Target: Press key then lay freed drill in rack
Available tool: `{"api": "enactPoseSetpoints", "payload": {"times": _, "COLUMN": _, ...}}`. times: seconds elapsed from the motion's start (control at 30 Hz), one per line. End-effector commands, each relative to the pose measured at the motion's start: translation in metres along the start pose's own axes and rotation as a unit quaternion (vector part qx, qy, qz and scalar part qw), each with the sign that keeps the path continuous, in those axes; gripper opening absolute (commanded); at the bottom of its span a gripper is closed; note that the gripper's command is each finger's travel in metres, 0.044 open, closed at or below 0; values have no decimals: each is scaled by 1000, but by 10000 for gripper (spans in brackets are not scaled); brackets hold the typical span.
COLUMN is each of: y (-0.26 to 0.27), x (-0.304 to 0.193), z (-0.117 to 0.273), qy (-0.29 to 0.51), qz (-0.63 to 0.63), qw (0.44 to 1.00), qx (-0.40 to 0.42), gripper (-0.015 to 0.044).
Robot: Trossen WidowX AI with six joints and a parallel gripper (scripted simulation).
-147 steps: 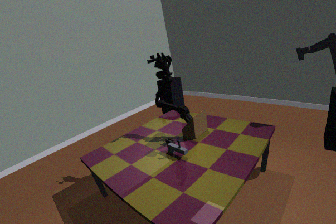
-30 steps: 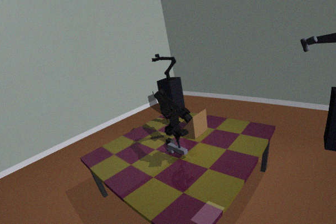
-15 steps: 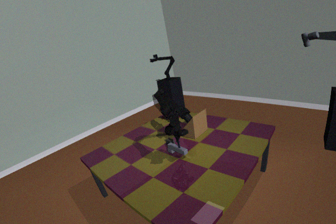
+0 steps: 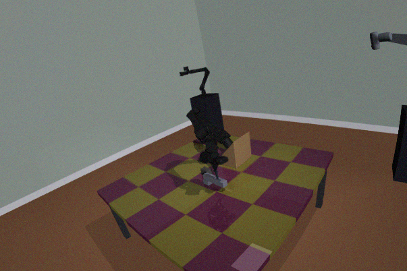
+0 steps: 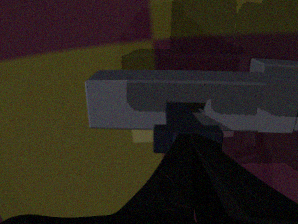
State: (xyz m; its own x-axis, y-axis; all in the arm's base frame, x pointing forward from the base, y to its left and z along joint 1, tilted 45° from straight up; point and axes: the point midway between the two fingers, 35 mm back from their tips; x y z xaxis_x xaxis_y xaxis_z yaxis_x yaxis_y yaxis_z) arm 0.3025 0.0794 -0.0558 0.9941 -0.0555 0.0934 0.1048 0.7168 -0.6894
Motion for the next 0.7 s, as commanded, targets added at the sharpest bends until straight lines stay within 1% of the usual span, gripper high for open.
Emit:
{"api": "enactPoseSetpoints", "payload": {"times": 0.0, "y": 0, "x": -7, "z": -17, "qy": 20, "qz": 5, "qw": 1000, "qx": -7, "gripper": 0}}
{"api": "enactPoseSetpoints", "payload": {"times": 0.67, "y": 0, "x": -8, "z": -23, "qy": 20, "qz": 5, "qw": 1000, "qx": -7, "gripper": 0}}
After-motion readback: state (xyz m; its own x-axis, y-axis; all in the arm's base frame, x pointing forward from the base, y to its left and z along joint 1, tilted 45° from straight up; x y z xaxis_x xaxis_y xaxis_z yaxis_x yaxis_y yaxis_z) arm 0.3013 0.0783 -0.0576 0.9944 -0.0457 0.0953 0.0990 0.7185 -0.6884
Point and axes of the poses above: the point midway between the two fingers, 35 mm back from their tips, its own z axis back along the fingers, its own y axis across the jaws, x = y × z, and after that the axes turned 3 degrees about z, right-handed
